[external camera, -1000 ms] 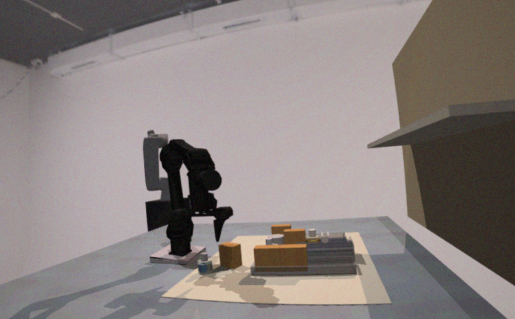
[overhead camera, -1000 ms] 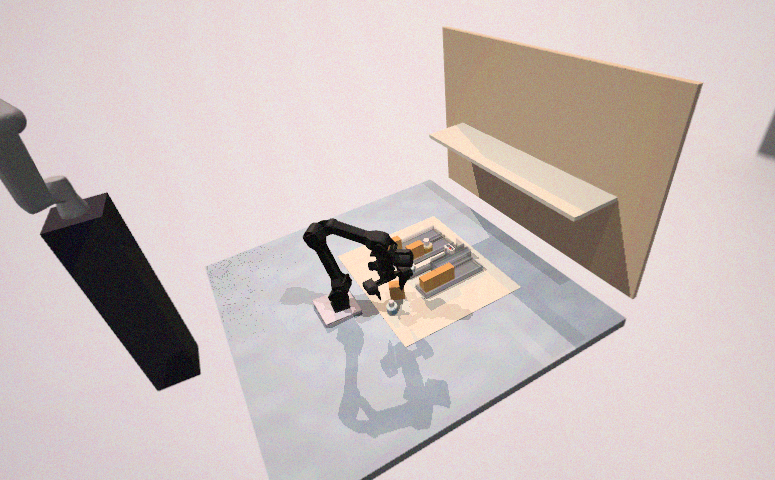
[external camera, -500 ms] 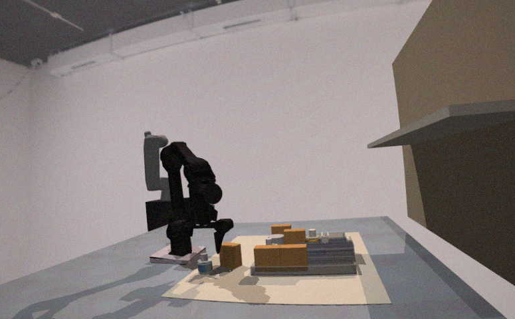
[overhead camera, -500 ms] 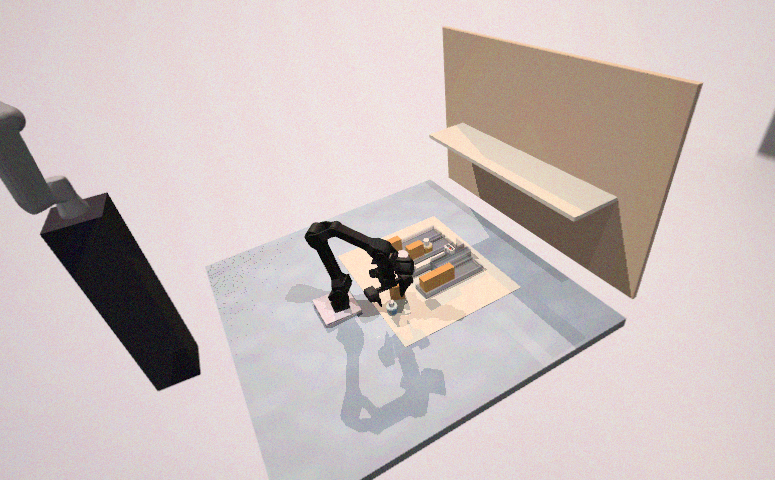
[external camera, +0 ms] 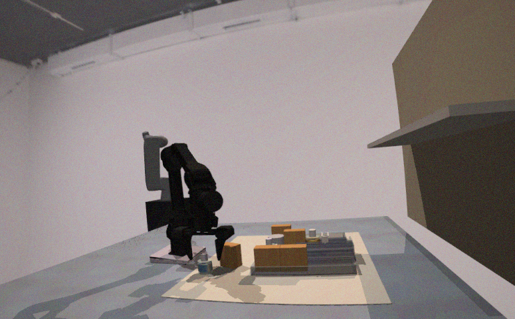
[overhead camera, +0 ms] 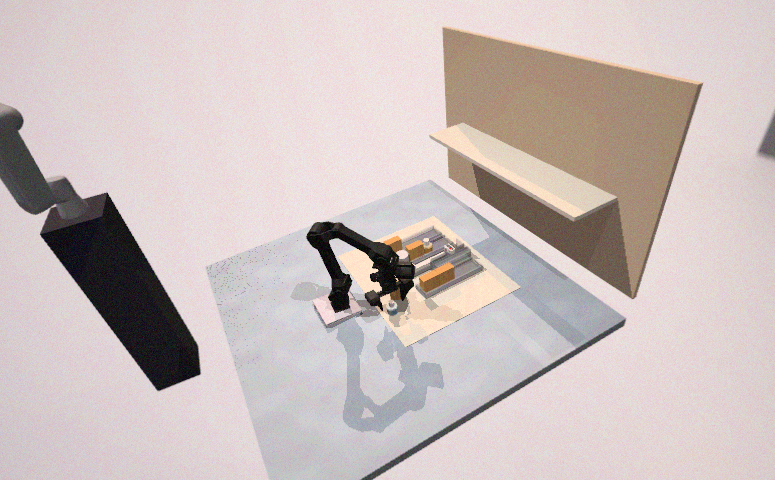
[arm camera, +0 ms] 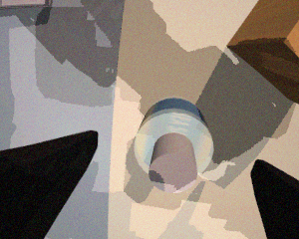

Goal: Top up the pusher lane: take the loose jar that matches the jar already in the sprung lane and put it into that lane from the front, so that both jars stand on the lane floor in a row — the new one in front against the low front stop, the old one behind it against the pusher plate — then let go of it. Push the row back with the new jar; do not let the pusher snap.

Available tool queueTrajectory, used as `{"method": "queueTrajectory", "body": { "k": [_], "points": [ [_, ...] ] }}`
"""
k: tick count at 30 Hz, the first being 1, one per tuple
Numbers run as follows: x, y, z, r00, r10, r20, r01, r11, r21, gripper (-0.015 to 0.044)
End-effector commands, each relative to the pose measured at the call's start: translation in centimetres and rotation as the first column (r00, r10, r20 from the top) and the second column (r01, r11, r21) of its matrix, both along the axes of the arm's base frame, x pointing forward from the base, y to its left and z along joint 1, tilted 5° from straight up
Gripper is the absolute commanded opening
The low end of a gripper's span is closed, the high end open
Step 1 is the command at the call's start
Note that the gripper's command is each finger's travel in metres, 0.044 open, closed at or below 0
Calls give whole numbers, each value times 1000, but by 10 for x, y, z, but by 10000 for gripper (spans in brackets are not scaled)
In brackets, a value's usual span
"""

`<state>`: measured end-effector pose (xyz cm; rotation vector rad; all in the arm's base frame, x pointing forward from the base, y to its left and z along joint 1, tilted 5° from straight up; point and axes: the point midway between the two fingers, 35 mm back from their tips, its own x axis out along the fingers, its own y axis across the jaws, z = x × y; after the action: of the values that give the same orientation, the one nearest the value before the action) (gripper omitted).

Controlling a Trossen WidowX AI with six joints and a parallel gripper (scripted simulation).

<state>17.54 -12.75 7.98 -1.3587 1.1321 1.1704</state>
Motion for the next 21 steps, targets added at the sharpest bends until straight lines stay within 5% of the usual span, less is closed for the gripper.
{"method": "queueTrajectory", "body": {
  "k": [1,7,17,21],
  "points": [
    [-1,0,-9,1000,-1,-8,1,1000,2,440],
    [0,0,-16,1000,-1,-8,1,1000,2,440],
    [0,0,-16,1000,-1,-8,1,1000,2,177],
    [0,0,-16,1000,-1,-8,1,1000,2,151]
  ]
}}
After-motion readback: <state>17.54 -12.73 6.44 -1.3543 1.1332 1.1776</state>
